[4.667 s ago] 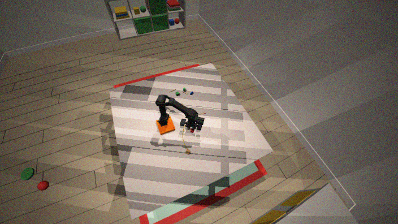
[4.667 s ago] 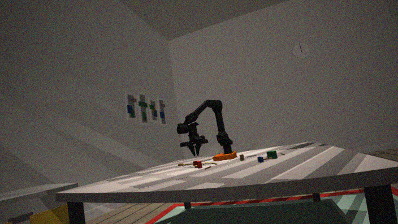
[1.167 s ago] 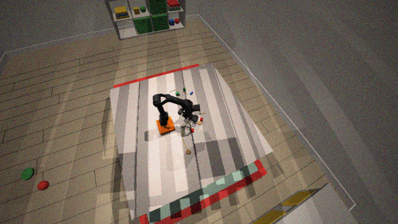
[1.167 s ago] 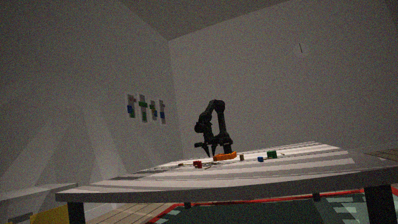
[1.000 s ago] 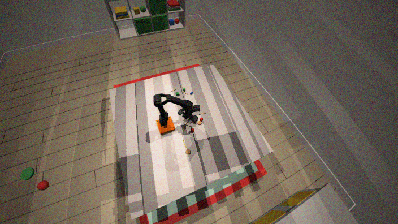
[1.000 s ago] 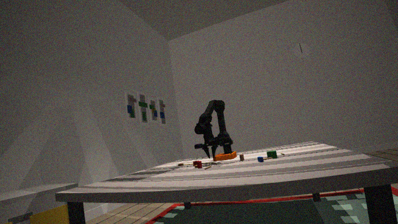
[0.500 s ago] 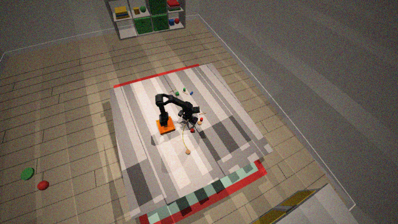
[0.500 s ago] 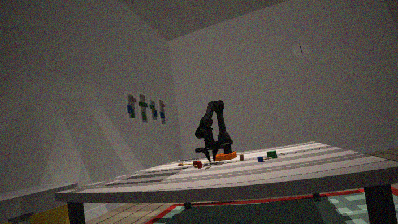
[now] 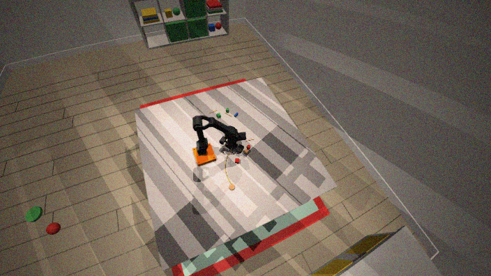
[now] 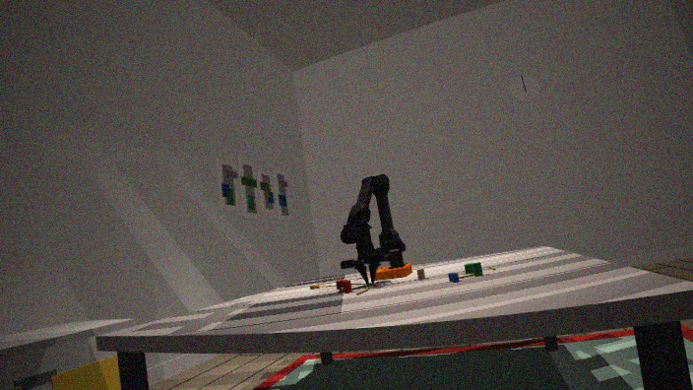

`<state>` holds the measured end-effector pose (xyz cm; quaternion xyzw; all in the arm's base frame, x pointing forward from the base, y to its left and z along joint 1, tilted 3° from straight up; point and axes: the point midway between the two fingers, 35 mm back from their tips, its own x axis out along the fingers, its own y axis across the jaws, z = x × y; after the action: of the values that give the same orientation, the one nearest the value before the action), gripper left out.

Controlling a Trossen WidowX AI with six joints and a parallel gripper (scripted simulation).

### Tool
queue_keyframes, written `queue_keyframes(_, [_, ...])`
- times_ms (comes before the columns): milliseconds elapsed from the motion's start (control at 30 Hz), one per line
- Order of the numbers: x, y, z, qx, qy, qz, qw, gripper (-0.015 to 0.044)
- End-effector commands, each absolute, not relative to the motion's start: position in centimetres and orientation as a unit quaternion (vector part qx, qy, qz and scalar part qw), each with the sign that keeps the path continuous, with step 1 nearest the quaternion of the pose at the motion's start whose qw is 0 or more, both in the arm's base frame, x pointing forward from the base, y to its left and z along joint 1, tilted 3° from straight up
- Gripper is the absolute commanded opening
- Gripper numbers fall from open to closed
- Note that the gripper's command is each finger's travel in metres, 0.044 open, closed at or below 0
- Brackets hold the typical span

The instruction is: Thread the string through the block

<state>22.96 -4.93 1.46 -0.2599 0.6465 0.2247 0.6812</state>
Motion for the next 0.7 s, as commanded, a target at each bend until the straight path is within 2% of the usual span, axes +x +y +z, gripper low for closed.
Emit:
queue_keyframes(0, [23.0, -4.9, 1.5, -0.26, 0.646, 0.225, 0.681, 0.0])
queue_keyframes(667, [23.1, -4.9, 2.9, -0.26, 0.646, 0.225, 0.681, 0.0])
